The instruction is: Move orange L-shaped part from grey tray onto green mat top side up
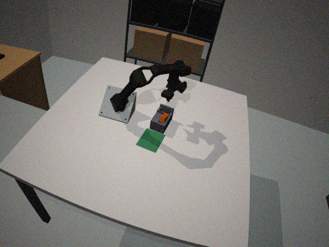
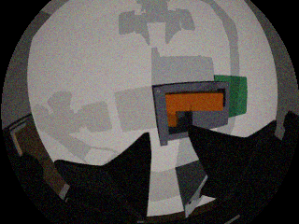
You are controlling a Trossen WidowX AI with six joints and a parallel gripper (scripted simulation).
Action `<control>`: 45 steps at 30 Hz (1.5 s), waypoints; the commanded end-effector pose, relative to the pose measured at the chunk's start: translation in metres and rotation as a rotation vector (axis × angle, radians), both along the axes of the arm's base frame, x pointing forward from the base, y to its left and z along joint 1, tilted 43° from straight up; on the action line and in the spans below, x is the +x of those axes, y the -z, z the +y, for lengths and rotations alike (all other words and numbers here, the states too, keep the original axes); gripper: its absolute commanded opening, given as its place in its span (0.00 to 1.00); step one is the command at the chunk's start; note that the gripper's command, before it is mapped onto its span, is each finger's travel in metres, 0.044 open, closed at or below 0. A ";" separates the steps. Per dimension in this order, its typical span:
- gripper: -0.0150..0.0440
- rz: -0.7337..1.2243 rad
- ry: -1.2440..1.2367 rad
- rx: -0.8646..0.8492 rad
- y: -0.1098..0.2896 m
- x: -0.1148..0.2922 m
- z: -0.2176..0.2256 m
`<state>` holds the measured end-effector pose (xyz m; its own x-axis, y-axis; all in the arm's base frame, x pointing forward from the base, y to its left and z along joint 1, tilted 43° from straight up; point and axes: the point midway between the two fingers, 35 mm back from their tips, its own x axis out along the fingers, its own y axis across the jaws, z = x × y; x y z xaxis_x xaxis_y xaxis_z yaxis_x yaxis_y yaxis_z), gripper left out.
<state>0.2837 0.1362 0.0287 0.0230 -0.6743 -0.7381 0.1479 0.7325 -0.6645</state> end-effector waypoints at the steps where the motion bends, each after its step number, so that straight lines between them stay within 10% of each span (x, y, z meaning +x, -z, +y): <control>1: 0.56 0.002 -0.002 -0.001 0.001 0.000 0.000; 45: 0.56 0.003 0.014 -0.002 0.053 0.000 -0.052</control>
